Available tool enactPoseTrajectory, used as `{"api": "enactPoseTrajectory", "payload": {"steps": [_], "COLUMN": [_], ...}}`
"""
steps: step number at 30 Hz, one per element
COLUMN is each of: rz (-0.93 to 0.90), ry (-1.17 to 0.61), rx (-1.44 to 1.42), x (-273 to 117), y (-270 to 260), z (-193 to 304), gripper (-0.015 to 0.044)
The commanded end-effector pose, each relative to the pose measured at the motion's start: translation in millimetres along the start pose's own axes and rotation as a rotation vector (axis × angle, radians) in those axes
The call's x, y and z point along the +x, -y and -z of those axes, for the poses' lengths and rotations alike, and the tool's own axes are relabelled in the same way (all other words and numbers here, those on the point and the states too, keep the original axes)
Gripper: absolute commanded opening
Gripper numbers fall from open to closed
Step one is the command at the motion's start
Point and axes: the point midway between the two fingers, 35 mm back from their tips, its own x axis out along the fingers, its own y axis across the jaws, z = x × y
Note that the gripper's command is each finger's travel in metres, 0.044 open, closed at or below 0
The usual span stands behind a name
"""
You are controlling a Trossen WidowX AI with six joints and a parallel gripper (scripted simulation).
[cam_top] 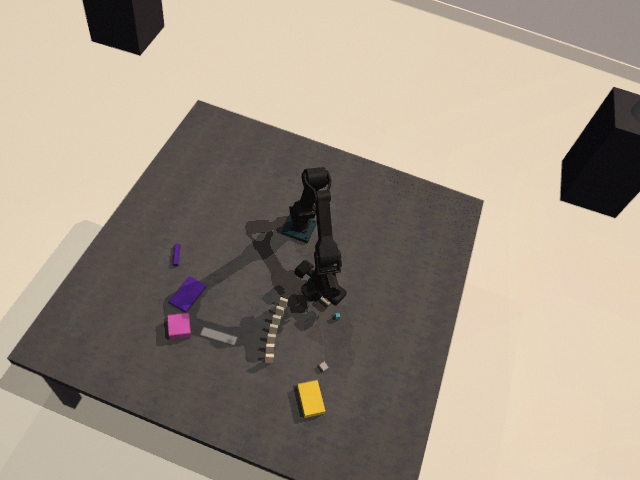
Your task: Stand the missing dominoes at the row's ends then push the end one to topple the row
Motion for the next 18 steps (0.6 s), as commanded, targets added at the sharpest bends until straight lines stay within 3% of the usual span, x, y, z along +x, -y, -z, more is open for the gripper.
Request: {"api": "enactPoseTrajectory", "payload": {"steps": [1,14,18], "rz": [-0.009,-0.006,-0.039], "ry": [0.006,0.008,0.027], "rx": [0.004,-0.003,-0.025], "x": [-0.6,-2.5,-33.7], "y": [-10.6,-21.8,-39.0], "z": [-2.5,-0.9,4.2], "gripper": [0.0000,0.0000,0.0000]}}
